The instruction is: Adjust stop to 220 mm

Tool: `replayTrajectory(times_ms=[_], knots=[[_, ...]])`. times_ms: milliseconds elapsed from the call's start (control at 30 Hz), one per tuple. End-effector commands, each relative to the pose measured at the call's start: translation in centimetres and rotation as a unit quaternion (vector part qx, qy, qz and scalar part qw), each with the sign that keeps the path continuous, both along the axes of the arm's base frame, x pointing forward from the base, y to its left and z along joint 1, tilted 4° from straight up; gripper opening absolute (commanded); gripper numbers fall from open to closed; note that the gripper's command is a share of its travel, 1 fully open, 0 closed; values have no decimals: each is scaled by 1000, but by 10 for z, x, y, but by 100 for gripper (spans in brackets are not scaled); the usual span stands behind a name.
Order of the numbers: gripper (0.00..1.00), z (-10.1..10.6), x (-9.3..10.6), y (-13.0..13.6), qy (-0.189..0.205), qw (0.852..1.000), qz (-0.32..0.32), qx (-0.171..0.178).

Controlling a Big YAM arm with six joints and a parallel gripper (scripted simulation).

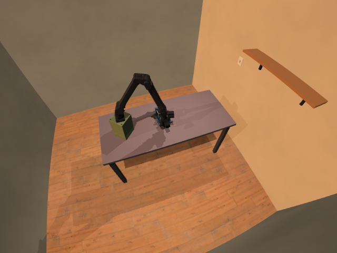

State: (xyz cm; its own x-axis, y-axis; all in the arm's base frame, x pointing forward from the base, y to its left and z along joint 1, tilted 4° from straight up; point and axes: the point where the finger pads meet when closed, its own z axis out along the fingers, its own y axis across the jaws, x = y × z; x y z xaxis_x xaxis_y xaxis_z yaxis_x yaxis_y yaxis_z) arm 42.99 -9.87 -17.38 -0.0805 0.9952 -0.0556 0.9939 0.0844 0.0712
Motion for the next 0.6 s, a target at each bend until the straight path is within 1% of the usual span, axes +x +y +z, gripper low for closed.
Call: replayTrajectory(times_ms=[0,133,367,567], knots=[[6,19,-7,-9,1,1000,-1,-5],[6,24,-8,-8,1,1000,-1,-5],[6,26,-9,-8,1,1000,-1,-5],[6,38,-10,-8,1,1000,-2,-5]])
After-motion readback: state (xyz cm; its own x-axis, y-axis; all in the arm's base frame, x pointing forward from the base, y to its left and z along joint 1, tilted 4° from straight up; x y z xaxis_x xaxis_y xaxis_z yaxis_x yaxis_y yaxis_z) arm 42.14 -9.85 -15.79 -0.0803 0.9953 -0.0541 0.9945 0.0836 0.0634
